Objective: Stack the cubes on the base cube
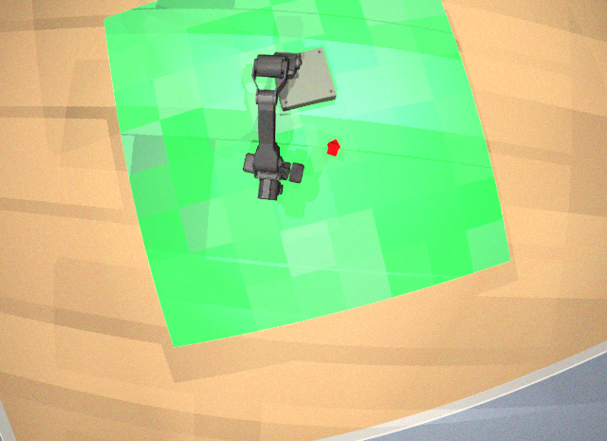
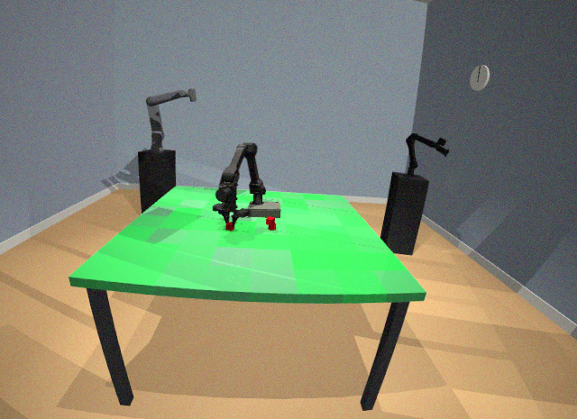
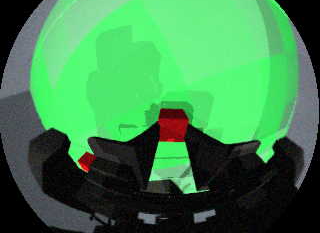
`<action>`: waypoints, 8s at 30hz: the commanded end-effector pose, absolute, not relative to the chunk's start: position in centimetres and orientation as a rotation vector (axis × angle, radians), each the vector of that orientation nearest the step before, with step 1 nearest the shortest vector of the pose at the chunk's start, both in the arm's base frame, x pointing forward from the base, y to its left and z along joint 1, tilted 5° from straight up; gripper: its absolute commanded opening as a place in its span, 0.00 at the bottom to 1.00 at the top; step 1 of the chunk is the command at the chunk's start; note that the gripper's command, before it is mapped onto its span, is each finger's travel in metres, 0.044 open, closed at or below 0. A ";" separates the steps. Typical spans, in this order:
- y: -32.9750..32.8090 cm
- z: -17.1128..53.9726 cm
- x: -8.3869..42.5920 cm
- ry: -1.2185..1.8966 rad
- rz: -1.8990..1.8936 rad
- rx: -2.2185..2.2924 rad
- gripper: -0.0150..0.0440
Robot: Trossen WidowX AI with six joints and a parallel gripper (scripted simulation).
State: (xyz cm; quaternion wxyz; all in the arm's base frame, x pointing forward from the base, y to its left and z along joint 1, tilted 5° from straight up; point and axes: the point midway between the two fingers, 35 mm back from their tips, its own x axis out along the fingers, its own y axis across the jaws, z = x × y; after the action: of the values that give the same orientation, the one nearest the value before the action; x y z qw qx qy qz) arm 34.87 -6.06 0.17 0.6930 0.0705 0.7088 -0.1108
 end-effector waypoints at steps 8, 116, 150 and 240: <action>-6.0 1.6 35.2 1.580 -0.250 0.152 0.43; 14.8 9.1 26.4 1.584 -0.303 0.234 0.43; 15.1 4.7 25.6 1.590 -0.307 0.245 0.43; 15.3 8.8 25.8 1.589 -0.300 0.235 0.60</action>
State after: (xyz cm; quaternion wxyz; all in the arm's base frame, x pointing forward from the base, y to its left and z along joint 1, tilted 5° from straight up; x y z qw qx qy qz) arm 25.55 15.19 8.15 0.6813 0.1014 0.7122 -0.1358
